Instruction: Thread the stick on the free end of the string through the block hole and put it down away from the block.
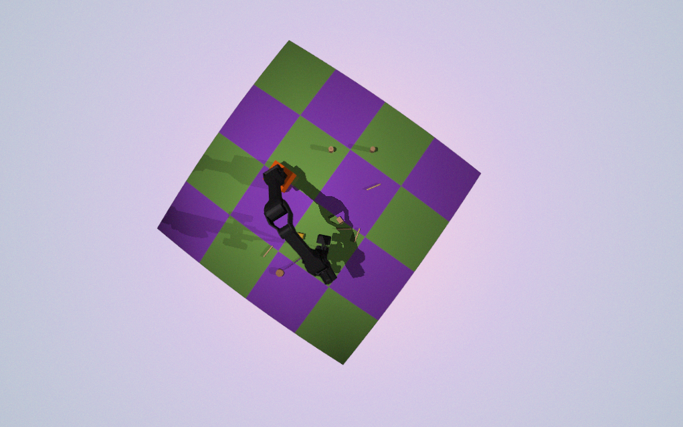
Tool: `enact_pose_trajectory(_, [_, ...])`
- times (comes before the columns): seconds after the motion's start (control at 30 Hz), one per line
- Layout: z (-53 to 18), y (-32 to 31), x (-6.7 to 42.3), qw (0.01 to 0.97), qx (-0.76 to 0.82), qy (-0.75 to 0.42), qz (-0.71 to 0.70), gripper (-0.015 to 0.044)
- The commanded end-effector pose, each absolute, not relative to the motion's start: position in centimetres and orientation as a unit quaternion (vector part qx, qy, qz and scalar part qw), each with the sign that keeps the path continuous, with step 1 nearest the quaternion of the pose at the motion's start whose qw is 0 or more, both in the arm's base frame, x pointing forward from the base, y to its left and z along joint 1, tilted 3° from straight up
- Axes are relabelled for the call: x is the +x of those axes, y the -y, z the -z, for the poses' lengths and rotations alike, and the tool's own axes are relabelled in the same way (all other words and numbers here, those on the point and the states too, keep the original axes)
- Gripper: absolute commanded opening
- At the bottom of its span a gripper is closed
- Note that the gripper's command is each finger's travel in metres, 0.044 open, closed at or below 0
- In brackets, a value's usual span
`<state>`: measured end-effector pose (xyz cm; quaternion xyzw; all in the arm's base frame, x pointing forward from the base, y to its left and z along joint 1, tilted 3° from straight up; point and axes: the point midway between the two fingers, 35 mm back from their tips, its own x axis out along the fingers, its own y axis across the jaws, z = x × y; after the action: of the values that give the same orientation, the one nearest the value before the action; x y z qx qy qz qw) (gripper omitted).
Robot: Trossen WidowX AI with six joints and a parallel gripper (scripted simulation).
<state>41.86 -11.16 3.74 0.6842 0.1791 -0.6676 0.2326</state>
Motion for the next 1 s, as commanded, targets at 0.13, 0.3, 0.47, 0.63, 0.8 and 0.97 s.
enact_pose_trajectory(0.13, [-3.7,10.5,42.7,0.229,0.685,-0.179,0.668,0.0])
enact_pose_trajectory(0.3, [-3.7,10.2,43.2,0.229,0.685,-0.18,0.668,0.0])
enact_pose_trajectory(0.47, [-3.7,9.8,43.7,0.228,0.685,-0.18,0.668,0.0])
enact_pose_trajectory(0.63, [-3.7,9.4,44.3,0.228,0.686,-0.179,0.668,0.0])
enact_pose_trajectory(0.8, [-3.7,9.0,44.8,0.227,0.687,-0.179,0.667,0.0])
enact_pose_trajectory(0.97, [-3.6,8.6,45.2,0.227,0.687,-0.179,0.666,0.0])
